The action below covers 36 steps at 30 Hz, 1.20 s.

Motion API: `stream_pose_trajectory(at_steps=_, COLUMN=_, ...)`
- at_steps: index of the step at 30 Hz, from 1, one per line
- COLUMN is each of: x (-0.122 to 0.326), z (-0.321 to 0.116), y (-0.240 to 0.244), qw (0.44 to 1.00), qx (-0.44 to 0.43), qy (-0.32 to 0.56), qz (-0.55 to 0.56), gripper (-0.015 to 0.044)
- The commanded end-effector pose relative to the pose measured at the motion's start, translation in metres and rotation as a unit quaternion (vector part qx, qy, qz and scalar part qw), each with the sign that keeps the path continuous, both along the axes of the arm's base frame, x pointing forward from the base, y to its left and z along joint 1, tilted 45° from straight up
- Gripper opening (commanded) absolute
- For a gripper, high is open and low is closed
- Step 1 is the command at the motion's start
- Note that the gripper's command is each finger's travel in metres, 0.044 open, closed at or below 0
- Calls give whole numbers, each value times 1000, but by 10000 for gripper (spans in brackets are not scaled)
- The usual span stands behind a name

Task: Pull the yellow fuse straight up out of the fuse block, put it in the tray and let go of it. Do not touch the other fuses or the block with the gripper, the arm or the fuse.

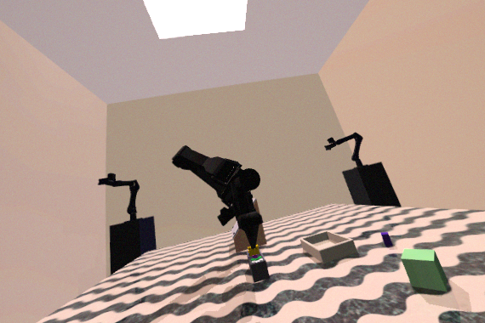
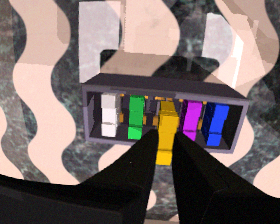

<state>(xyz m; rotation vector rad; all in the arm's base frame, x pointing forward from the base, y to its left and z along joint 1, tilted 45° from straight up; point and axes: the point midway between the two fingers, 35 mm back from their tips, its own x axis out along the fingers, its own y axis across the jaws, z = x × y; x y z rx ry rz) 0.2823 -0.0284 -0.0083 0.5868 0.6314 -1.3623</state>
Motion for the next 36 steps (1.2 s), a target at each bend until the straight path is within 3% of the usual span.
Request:
stream_pose_trajectory(at_steps=1, x=0, z=2, y=3, qw=1000, qx=2, qy=-2, qz=-1, gripper=0)
stream_pose_trajectory(at_steps=36, x=-3, z=24, y=24, qw=1000, qx=2, qy=-1, qz=0, gripper=0)
